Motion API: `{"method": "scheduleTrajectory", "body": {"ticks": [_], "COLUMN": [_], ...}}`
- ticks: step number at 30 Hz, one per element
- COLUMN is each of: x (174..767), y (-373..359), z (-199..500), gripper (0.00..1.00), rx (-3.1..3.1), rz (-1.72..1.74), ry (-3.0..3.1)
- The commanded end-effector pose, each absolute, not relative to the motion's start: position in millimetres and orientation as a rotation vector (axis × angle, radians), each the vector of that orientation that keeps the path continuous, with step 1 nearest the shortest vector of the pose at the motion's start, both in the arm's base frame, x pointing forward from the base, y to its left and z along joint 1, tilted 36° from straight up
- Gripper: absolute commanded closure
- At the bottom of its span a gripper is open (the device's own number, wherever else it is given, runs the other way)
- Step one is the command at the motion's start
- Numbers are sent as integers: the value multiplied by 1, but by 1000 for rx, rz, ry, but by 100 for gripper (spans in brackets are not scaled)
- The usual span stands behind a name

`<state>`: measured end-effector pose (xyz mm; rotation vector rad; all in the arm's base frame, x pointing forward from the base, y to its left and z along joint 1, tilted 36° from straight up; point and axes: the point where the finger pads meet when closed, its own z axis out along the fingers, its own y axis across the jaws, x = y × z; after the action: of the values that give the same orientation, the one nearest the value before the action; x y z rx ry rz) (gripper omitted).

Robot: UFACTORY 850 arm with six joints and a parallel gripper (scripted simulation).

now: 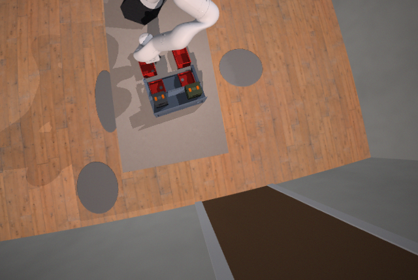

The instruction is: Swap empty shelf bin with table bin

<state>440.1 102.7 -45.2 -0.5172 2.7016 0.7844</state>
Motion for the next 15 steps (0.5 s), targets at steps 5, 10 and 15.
{"method": "scheduleTrajectory", "body": {"ticks": [5, 10, 15], "x": [441, 441, 441], "y": [103, 103, 103], "z": [-46, -46, -46], "gripper": [74, 74, 100], "rx": [-517, -517, -517], "rz": [784, 784, 784], "ry": [2701, 2701, 2701]}}
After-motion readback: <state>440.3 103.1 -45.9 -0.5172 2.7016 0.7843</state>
